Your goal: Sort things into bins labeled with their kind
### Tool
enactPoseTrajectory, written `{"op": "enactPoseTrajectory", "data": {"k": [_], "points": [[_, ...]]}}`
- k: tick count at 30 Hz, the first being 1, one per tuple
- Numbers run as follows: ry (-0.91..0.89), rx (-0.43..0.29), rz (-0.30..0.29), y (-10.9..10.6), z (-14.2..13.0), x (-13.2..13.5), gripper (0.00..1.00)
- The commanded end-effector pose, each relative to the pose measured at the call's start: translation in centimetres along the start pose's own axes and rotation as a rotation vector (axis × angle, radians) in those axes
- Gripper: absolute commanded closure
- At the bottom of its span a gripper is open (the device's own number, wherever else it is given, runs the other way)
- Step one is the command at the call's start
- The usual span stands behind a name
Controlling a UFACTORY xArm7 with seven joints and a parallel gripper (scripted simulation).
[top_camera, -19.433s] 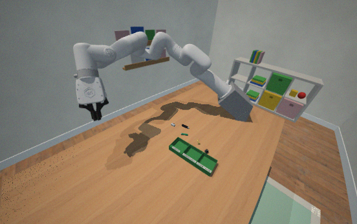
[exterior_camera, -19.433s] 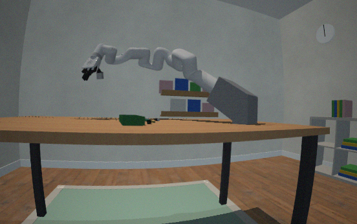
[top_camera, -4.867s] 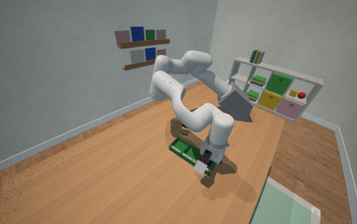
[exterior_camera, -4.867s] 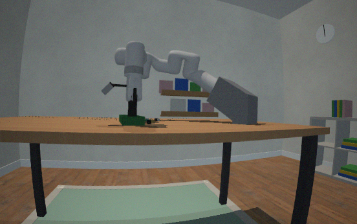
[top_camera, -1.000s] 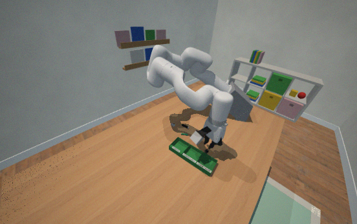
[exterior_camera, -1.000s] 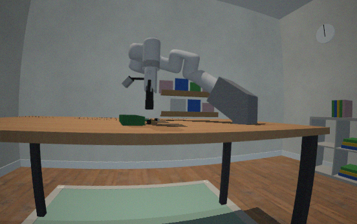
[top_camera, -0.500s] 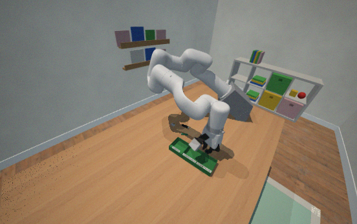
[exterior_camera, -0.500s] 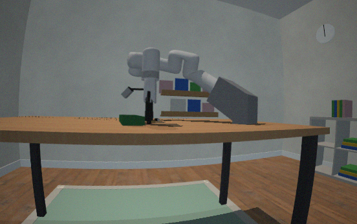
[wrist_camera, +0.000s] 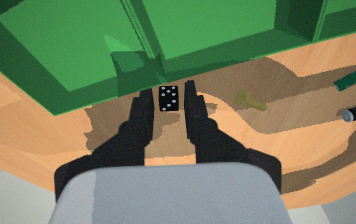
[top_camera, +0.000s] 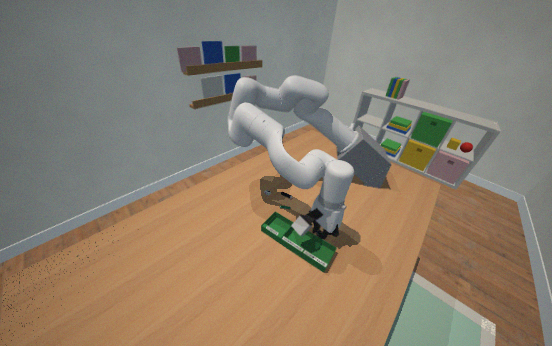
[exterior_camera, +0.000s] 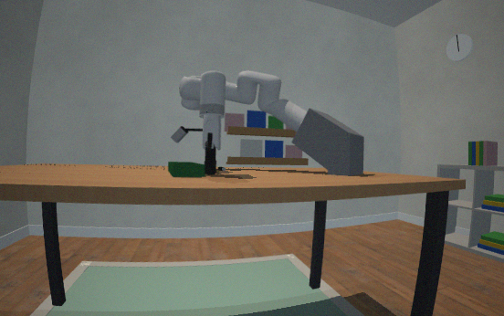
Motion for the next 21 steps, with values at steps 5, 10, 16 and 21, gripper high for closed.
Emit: {"op": "enactPoseTrajectory", "data": {"k": [5,10,16,21], "points": [[0.000,0.002,0.004,-0.18,0.02,-0.09,0.70],[0.000,0.002,0.004,-0.18,0.02,-0.09,1.00],[0.000,0.002,0.004,-0.18,0.02,-0.09,1.00],[0.000,0.002,0.004,-0.19,0.02,-0.10,1.00]]}}
Point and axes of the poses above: the point where the finger pads meet when closed, its own y axis out along the fingers, its own x axis across the jaws, z = x × y, the point moved 9 cm from there along -y, back along the fingers, and after that the axes turned 5 degrees about y, right-handed, at the moved point
